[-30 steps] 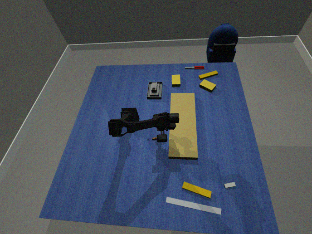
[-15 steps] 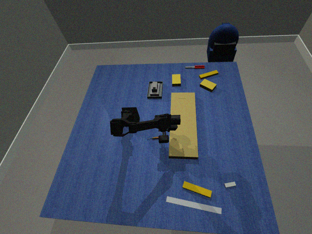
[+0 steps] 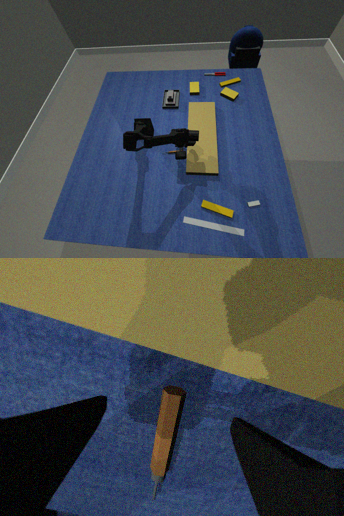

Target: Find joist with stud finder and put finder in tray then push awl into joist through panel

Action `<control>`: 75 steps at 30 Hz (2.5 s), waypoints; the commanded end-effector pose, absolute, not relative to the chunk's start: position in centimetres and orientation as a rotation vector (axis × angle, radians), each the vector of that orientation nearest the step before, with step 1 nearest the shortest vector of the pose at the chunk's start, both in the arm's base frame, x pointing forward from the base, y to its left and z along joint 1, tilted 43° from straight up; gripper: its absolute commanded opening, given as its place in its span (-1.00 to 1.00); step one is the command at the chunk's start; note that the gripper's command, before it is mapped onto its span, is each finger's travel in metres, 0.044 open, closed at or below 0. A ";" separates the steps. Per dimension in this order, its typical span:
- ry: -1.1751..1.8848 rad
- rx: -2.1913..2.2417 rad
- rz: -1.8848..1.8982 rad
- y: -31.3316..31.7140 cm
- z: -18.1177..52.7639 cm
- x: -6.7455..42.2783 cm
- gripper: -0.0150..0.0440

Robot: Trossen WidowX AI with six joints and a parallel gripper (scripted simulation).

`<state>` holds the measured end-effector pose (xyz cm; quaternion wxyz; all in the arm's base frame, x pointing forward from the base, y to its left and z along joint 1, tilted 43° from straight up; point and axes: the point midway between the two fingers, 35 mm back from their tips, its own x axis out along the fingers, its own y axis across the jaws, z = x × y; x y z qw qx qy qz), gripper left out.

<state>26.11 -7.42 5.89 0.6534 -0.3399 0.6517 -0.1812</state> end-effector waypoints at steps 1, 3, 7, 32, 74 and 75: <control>1.491 -0.779 -0.412 -8.1 5.1 25.9 1.00; 1.491 -0.779 -0.412 -8.3 4.9 25.9 1.00; 1.491 -0.780 -0.412 -8.4 4.9 25.9 1.00; 1.491 -0.779 -0.411 -8.2 5.0 26.0 -0.49; 1.269 -0.626 -0.199 1.4 9.4 27.9 -0.49; 1.250 -0.619 -0.185 1.5 9.3 28.2 -0.49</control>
